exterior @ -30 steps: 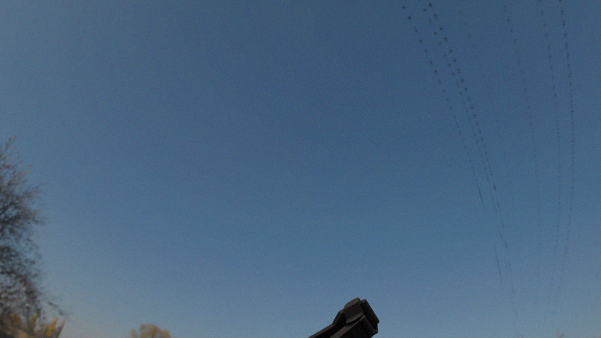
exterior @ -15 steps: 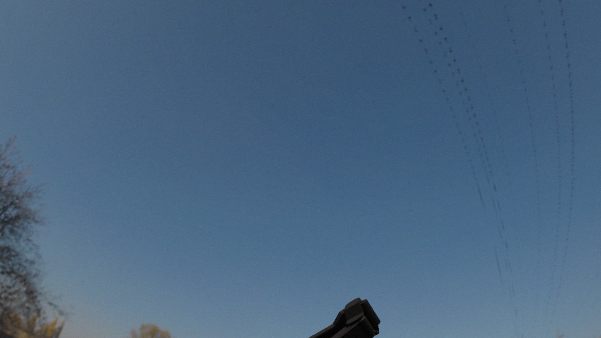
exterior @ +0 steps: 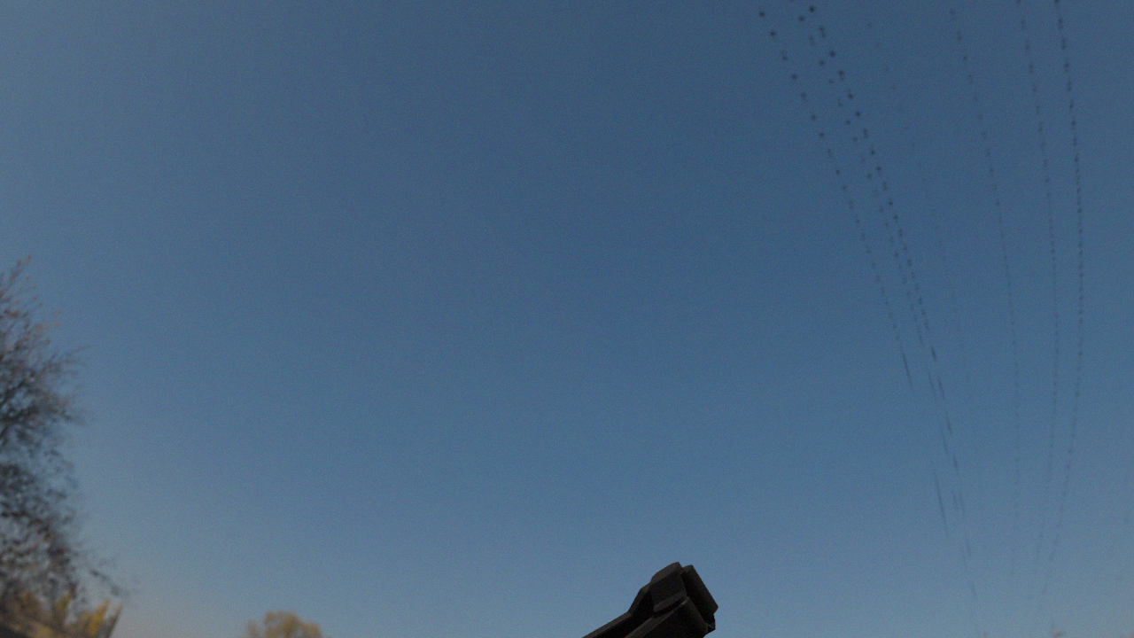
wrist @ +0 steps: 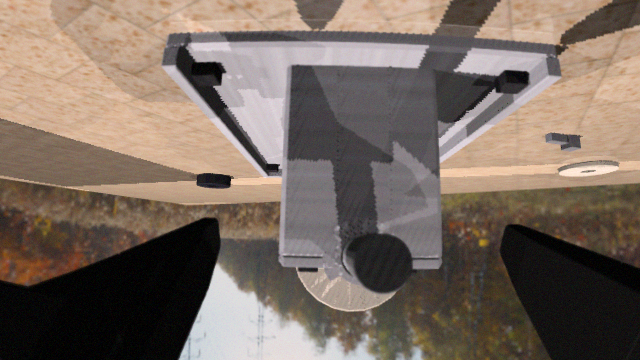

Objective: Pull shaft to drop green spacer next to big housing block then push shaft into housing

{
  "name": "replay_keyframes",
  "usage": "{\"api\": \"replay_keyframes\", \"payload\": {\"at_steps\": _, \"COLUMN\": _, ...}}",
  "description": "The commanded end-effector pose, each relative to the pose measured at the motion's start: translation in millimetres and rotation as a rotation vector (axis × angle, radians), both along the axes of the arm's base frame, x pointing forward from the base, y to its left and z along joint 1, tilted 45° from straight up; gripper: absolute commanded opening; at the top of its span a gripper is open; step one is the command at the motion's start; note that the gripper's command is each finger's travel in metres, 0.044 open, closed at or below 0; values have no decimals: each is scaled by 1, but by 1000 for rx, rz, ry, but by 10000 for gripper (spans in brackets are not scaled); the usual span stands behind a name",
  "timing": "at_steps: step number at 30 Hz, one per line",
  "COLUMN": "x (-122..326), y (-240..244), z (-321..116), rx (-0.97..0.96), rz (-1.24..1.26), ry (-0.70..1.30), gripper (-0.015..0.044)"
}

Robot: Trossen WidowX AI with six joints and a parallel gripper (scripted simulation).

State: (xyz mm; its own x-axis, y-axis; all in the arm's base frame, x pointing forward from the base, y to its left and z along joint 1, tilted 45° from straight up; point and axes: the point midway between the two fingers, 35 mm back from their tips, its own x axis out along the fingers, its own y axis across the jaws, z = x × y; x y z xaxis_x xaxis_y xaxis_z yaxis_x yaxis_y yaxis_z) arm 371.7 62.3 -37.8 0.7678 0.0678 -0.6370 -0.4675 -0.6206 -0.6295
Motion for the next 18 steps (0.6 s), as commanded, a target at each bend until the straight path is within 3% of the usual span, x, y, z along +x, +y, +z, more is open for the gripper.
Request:
{"api": "replay_keyframes", "payload": {"at_steps": 1, "x": 0, "y": 1, "z": -1, "rx": -1, "rz": 8, "ry": 2, "gripper": 440}}
{"api": "replay_keyframes", "payload": {"at_steps": 18, "x": 10, "y": 2, "z": -9, "rx": -1, "rz": 8, "ry": 1, "gripper": 440}}
